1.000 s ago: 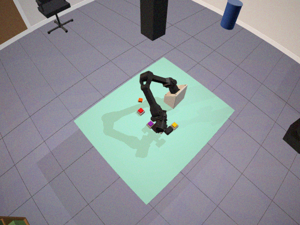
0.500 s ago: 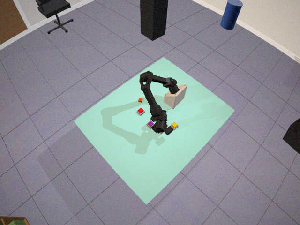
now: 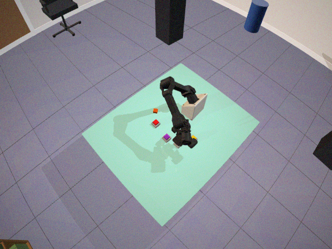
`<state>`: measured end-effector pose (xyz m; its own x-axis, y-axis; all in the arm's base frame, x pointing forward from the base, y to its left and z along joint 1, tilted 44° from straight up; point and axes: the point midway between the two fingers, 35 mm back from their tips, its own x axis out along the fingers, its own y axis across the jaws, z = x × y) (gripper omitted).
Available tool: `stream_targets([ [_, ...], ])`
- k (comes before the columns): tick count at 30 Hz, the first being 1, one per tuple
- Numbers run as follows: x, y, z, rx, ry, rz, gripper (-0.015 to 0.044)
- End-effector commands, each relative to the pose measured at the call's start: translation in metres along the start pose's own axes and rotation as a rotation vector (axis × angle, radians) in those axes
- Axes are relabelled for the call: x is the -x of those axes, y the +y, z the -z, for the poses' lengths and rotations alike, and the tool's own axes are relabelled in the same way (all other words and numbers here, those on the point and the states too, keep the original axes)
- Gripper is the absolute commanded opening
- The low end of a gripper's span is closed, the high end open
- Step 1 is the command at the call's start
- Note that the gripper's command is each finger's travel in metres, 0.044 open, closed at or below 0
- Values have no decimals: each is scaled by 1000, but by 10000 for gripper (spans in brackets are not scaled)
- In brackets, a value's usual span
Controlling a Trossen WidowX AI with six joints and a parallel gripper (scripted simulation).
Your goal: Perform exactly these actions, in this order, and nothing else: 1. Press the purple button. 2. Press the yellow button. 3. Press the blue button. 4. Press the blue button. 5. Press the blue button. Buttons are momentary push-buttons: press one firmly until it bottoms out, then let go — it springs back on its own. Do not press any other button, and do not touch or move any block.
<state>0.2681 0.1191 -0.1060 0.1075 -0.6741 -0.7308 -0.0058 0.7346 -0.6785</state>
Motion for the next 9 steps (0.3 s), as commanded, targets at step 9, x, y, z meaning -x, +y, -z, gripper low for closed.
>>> stream_targets([
  [9,35,49,28,14,-3,6,400],
])
